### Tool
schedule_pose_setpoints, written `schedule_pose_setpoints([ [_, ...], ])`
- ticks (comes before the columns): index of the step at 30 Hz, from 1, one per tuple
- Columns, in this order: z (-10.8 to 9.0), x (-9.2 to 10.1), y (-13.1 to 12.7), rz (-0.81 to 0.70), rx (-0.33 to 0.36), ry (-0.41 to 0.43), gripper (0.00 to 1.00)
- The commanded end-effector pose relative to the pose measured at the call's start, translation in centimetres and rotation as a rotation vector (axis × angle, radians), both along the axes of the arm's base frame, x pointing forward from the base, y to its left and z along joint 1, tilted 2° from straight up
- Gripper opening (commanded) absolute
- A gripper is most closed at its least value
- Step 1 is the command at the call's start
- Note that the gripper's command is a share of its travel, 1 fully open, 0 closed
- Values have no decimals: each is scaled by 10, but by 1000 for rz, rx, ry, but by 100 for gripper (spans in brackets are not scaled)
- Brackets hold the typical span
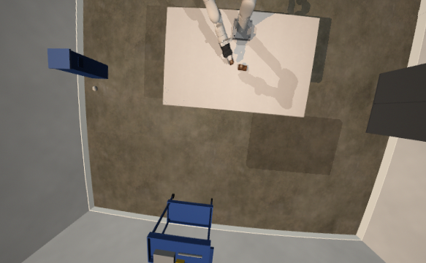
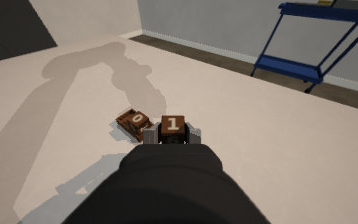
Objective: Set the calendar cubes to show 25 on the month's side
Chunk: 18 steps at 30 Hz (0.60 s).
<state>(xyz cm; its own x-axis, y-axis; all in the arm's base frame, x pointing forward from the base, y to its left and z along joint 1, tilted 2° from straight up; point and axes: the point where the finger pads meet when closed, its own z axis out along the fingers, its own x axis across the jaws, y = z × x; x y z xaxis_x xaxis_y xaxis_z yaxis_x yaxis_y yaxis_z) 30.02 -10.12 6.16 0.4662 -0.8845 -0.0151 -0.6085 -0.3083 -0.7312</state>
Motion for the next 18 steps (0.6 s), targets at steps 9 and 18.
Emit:
schedule_pose_setpoints([
  [9, 0, 0, 0, -1, 1, -1, 60],
  [18, -3, 0, 0, -1, 1, -1, 60],
])
